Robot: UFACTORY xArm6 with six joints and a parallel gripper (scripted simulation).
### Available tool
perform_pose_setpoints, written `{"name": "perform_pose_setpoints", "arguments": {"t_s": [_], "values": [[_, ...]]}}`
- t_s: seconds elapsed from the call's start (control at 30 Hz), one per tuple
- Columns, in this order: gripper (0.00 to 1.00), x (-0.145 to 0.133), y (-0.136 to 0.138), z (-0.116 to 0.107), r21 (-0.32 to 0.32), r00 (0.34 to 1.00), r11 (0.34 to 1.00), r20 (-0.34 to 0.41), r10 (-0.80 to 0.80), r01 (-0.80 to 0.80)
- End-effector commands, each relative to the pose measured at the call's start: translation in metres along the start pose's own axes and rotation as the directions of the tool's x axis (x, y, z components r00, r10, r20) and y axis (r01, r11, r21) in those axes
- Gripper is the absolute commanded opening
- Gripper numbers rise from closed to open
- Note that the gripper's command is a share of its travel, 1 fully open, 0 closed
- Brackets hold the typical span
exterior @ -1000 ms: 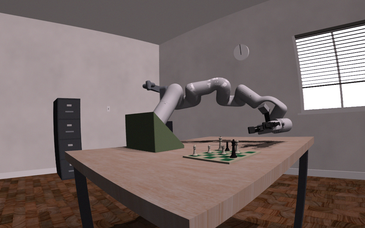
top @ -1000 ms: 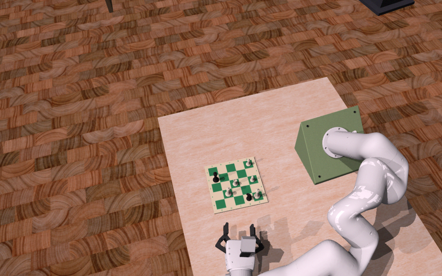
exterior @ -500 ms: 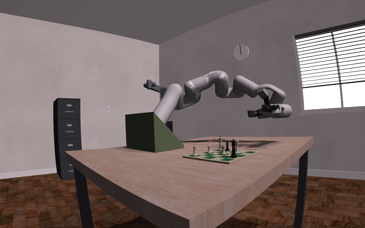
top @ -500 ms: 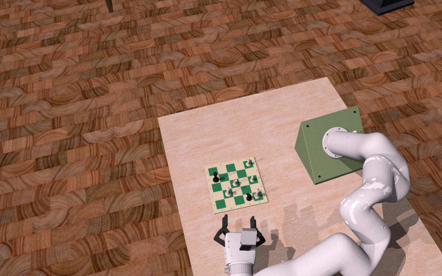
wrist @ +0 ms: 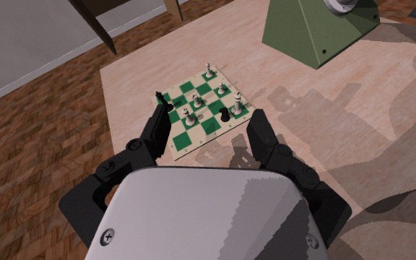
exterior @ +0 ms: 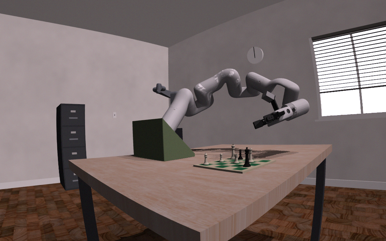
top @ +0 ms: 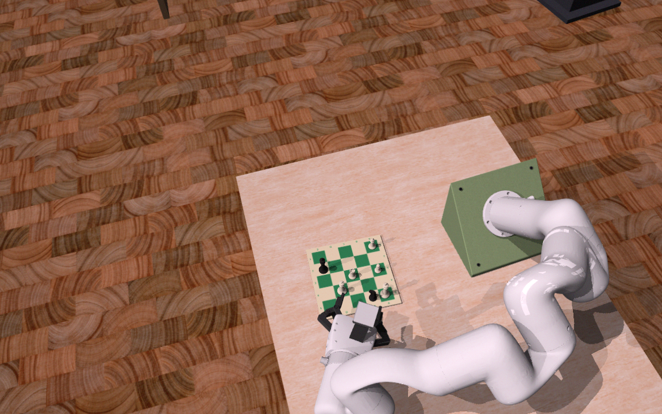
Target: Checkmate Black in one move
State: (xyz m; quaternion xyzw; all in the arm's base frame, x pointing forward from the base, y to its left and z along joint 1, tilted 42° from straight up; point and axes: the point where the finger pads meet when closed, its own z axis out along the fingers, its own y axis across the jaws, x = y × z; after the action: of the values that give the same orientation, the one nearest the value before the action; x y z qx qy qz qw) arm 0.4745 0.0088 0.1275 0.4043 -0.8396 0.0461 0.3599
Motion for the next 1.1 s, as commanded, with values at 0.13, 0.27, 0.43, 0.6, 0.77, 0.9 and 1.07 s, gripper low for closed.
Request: {"name": "perform_pose_setpoints", "arguments": {"t_s": [0.13,0.27,0.43,0.6,0.77,0.9,1.07], "values": [[1.00,-0.003,-0.004,0.051,-0.258,0.958,0.964,0.259,0.126,-0.057],[1.00,-0.004,-0.007,0.072,-0.431,0.883,0.896,0.374,0.284,-0.105],[1.00,0.003,-0.021,0.093,-0.648,0.719,0.744,0.438,0.540,-0.164],[1.00,0.012,-0.034,0.106,-0.780,0.557,0.597,0.418,0.718,-0.184],[1.00,0.027,-0.051,0.123,-0.884,0.380,0.428,0.336,0.862,-0.189],[1.00,0.038,-0.060,0.135,-0.927,0.279,0.328,0.271,0.921,-0.183],[1.00,0.038,-0.060,0.136,-0.928,0.274,0.323,0.268,0.924,-0.183]]}}
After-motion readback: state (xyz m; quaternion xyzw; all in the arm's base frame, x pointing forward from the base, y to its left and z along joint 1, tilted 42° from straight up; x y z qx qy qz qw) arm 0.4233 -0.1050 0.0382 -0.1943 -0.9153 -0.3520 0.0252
